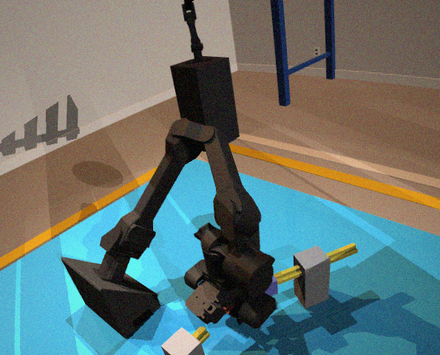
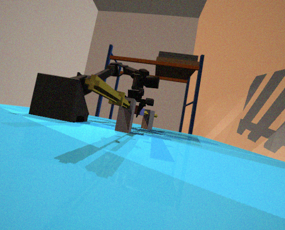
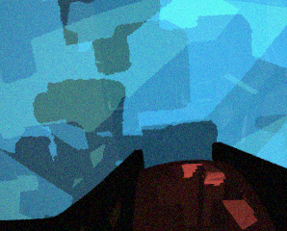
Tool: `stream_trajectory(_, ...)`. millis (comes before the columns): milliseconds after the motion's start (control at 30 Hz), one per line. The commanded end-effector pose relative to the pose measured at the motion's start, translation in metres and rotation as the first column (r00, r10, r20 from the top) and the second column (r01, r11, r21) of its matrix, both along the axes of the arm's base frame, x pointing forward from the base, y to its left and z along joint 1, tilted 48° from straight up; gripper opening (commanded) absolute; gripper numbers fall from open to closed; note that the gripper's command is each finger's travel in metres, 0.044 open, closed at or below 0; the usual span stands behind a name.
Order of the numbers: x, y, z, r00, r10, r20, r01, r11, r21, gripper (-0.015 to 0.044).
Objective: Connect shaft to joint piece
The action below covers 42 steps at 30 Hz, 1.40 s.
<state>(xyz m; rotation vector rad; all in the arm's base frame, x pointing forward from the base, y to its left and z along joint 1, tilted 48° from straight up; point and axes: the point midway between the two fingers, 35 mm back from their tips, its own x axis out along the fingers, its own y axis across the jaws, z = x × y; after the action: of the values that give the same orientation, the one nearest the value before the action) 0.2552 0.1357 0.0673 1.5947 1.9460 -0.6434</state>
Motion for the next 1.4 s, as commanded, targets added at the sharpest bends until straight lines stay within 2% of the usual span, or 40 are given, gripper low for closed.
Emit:
stream_trajectory(0,0.000,0.000,0.000,1.000,0.000,0.000,0.000,1.000,-0.001,0.0199)
stream_trajectory(300,0.000,0.000,0.000,1.000,0.000,0.000,0.000,1.000,-0.001,0.0436)
stream_trajectory(767,0.000,0.000,0.001,1.000,0.000,0.000,0.000,1.000,-0.006,0.0440)
stream_trajectory(1000,0.004,-0.016,0.022,1.000,0.009,0.026,-0.003,0.981,-0.195,0.0440)
stream_trajectory(1267,0.004,-0.018,0.023,0.999,0.011,0.031,-0.004,0.980,-0.199,0.0440)
stream_trajectory(1367,0.007,-0.024,0.028,0.995,0.068,0.079,-0.052,0.982,-0.182,0.0440)
